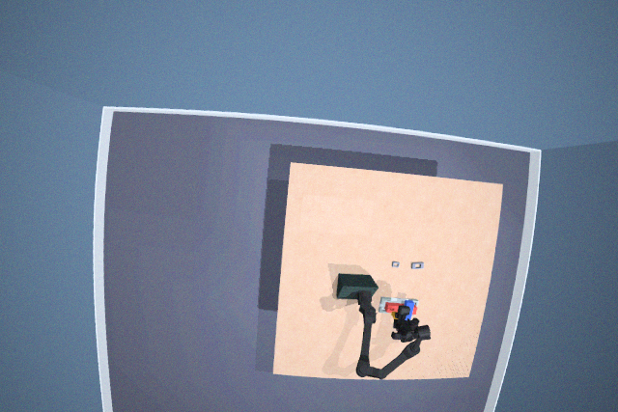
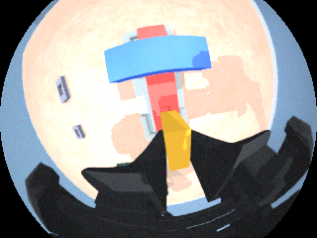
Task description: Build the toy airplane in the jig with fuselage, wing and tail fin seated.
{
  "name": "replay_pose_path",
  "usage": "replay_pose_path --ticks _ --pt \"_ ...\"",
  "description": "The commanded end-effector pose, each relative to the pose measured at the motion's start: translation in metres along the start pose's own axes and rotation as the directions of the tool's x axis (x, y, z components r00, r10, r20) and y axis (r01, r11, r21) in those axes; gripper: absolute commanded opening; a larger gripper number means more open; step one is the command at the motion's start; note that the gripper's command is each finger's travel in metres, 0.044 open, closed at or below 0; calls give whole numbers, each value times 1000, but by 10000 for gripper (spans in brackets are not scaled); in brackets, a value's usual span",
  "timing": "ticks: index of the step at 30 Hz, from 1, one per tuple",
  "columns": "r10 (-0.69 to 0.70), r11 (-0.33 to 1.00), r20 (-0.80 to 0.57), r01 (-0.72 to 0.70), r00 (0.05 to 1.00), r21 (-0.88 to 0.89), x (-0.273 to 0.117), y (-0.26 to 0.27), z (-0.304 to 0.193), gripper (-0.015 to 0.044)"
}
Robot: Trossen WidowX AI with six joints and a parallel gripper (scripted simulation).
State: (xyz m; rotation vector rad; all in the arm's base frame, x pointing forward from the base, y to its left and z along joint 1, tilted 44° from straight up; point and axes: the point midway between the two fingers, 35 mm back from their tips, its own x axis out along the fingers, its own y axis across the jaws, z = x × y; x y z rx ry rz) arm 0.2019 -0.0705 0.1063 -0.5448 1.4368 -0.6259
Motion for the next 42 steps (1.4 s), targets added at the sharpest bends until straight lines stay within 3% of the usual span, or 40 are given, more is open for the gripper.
replay_pose_path --ticks 1,17,42 --pt "-5 1000 2 5 1000 -5 0 -1 -1 65" --pt "-4 1000 2 4 1000 -5 1 -1 -1 65" --pt "-7 1000 3 7 1000 -4 40 -2 -1 65"
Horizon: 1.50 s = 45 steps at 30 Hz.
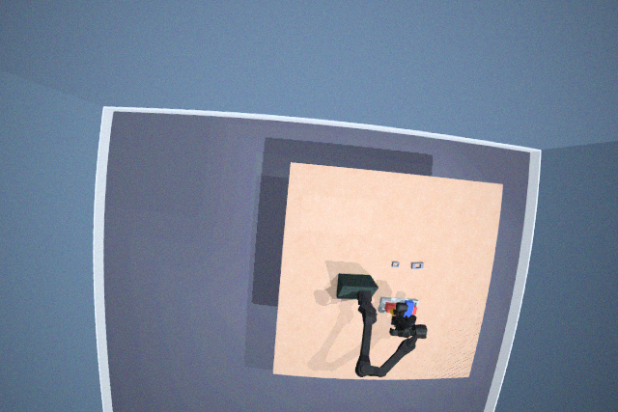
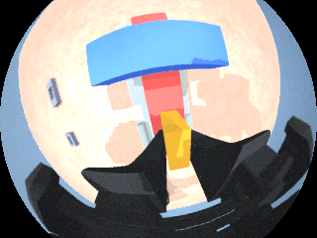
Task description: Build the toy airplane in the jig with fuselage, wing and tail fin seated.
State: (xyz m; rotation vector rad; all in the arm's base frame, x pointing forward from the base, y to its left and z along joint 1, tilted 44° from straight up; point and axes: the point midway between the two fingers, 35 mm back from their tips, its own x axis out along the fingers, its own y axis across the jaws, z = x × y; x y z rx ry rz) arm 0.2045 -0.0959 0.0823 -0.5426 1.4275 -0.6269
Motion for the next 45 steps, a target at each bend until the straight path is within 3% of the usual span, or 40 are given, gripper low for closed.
replay_pose_path --ticks 1,8,12,14,17,27,35,42,45 --pt "-7 1000 -5 7 1000 -9 6 0 -3 65" --pt "-1 1000 -2 1 1000 -4 4 0 -1 78" --pt "-1 1000 -2 1 1000 -4 4 0 -1 51" --pt "-1 1000 -2 1 1000 -4 4 0 -1 0" --pt "-1 1000 -2 1 1000 -4 4 0 -1 0" --pt "-1 1000 -2 1 1000 -4 4 0 -1 260" --pt "0 1000 -2 0 1000 -4 2 0 -1 260" --pt "2 1000 -7 -2 1000 -11 -78 2 1 260" --pt "-2 1000 -7 2 1000 -11 -87 3 0 260"
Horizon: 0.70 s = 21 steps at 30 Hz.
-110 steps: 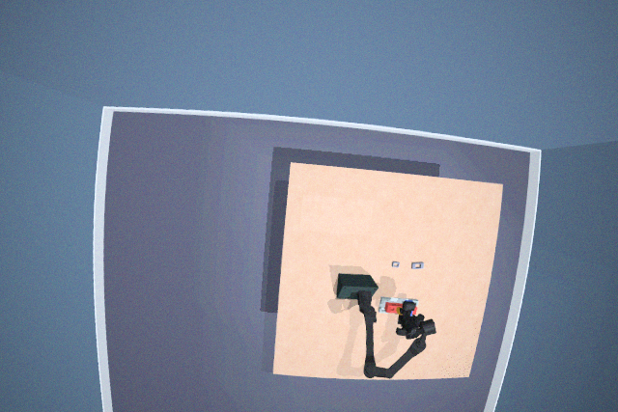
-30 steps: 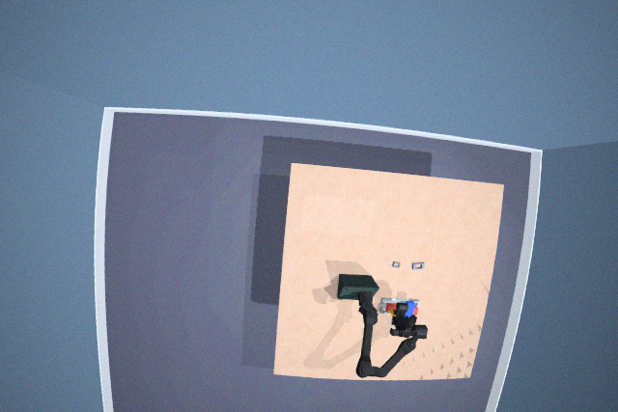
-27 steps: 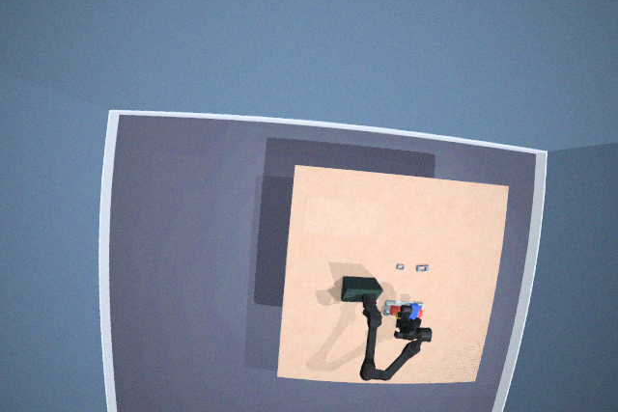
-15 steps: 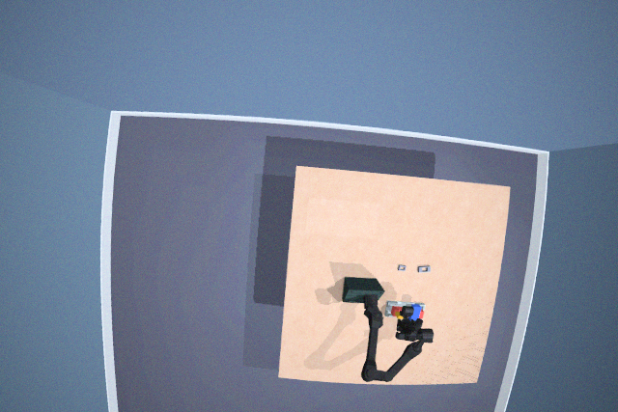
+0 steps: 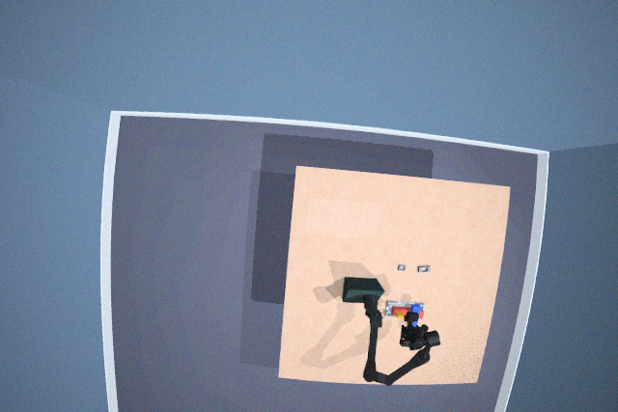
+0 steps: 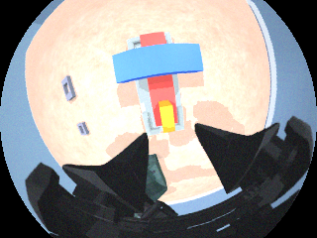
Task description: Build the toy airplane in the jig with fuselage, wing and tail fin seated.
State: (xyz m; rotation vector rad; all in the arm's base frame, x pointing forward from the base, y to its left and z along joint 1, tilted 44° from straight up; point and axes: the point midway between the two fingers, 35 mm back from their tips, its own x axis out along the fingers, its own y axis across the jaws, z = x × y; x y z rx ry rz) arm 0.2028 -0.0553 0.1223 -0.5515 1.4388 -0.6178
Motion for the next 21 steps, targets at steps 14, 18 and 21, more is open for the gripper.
replay_pose_path --ticks 14,18,21 --pt "-4 1000 -1 4 1000 3 -30 0 -1 260" --pt "-4 1000 -1 4 1000 3 -30 0 -1 260" --pt "-4 1000 -1 4 1000 3 -30 0 -1 260"
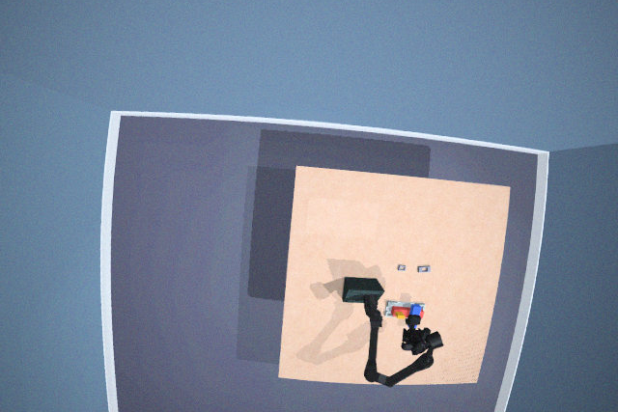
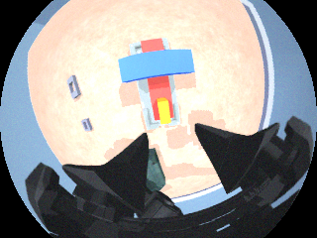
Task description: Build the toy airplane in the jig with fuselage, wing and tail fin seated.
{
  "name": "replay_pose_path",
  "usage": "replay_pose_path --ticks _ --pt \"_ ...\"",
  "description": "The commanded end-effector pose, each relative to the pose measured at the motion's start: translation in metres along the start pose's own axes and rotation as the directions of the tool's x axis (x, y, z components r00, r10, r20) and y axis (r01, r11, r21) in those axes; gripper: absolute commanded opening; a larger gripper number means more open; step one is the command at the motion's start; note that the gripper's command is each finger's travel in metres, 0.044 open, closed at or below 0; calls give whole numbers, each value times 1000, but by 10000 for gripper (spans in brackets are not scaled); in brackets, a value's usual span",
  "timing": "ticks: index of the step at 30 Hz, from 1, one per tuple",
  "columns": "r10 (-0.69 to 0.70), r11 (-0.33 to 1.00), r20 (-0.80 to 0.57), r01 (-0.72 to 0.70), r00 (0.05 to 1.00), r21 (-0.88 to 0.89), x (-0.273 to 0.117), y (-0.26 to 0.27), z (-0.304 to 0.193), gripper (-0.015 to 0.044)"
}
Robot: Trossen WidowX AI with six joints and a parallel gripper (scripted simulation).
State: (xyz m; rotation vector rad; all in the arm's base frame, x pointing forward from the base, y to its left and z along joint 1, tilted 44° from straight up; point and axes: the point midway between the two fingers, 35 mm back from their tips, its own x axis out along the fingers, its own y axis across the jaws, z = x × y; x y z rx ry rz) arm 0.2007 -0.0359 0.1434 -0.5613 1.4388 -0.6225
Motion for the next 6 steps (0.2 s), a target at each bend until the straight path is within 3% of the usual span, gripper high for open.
replay_pose_path --ticks 1,6 --pt "5 1000 -1 -5 1000 7 -1 0 0 260" --pt "5 1000 -1 -5 1000 7 -1 0 0 260"
